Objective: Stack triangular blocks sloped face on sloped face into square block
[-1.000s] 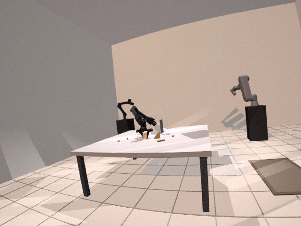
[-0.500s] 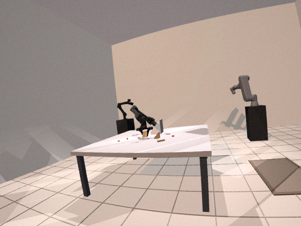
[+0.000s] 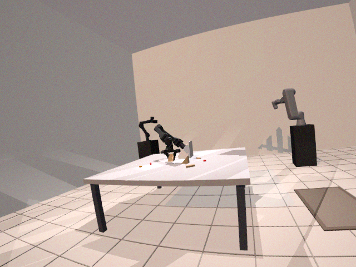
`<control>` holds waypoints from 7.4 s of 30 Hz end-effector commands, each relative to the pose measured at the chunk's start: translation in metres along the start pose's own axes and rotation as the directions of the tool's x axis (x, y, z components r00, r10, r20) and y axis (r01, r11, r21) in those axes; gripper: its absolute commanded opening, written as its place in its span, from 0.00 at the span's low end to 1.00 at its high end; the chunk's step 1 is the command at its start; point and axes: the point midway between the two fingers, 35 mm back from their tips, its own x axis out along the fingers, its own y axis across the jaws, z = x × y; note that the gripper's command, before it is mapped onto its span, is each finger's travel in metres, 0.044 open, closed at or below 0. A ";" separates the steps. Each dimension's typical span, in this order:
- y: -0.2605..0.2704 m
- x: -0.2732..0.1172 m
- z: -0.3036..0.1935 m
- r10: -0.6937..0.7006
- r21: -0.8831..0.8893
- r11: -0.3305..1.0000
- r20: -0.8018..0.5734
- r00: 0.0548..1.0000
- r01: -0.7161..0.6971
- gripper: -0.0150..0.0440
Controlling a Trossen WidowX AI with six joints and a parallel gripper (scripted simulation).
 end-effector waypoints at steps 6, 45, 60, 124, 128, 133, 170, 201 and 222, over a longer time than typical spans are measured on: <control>0.000 0.000 0.000 0.000 0.023 1.000 -0.001 1.000 0.000 0.25; 0.000 0.000 0.000 0.005 0.867 0.499 -0.001 1.000 -0.001 0.25; 0.000 0.000 0.000 0.006 0.989 0.151 0.000 1.000 -0.001 0.25; 0.000 0.000 0.000 0.007 0.999 -0.041 0.000 1.000 0.000 0.25; 0.000 0.000 0.000 0.007 0.999 -0.041 0.000 1.000 0.000 0.25; 0.000 0.000 0.000 0.007 0.999 -0.041 0.000 1.000 0.000 0.25; 0.000 0.000 0.000 0.007 0.999 -0.041 0.000 1.000 0.000 0.25; 0.000 0.001 0.000 0.003 0.999 -0.036 -0.001 1.000 0.001 0.25; 0.000 0.027 0.000 0.003 0.999 -0.034 -0.001 1.000 0.001 0.25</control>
